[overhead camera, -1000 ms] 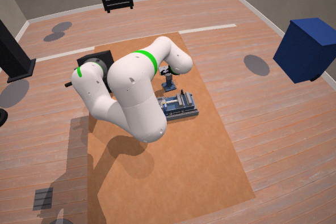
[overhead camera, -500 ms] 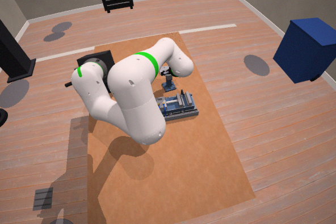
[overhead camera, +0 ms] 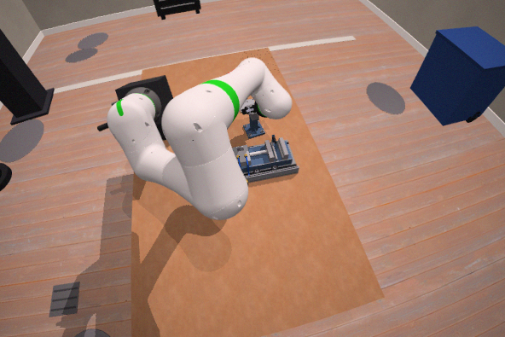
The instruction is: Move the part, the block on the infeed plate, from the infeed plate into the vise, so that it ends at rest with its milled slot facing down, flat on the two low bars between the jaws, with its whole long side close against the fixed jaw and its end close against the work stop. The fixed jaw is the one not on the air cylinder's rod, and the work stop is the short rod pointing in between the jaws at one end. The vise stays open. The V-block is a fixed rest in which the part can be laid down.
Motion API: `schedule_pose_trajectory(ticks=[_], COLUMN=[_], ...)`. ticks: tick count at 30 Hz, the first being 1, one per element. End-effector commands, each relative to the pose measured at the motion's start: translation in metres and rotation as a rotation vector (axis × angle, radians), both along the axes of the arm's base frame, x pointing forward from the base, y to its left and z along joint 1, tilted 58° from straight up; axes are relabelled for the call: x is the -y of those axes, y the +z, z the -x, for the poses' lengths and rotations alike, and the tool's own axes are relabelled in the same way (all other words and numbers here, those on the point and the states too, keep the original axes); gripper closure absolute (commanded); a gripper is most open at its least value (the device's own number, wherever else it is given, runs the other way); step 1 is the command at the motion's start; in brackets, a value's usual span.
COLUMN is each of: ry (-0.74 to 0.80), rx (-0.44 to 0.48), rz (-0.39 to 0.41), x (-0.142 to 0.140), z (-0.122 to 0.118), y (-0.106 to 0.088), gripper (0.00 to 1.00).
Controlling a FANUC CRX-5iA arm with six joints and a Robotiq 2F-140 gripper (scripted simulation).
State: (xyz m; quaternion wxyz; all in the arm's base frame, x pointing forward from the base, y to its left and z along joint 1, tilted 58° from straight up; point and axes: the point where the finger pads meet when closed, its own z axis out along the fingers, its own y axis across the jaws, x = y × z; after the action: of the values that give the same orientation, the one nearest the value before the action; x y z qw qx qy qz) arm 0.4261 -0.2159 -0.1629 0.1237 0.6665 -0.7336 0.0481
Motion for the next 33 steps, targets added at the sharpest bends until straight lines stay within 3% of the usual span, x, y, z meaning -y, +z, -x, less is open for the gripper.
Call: schedule_pose_trajectory(ticks=[1, 33], ry=[0.0, -0.001], rx=[0.001, 0.002], rz=[-0.006, -0.018], x=[-0.0002, 0.0], z=[-0.0002, -0.0003], y=[0.0001, 0.0001], gripper=[0.49, 0.49])
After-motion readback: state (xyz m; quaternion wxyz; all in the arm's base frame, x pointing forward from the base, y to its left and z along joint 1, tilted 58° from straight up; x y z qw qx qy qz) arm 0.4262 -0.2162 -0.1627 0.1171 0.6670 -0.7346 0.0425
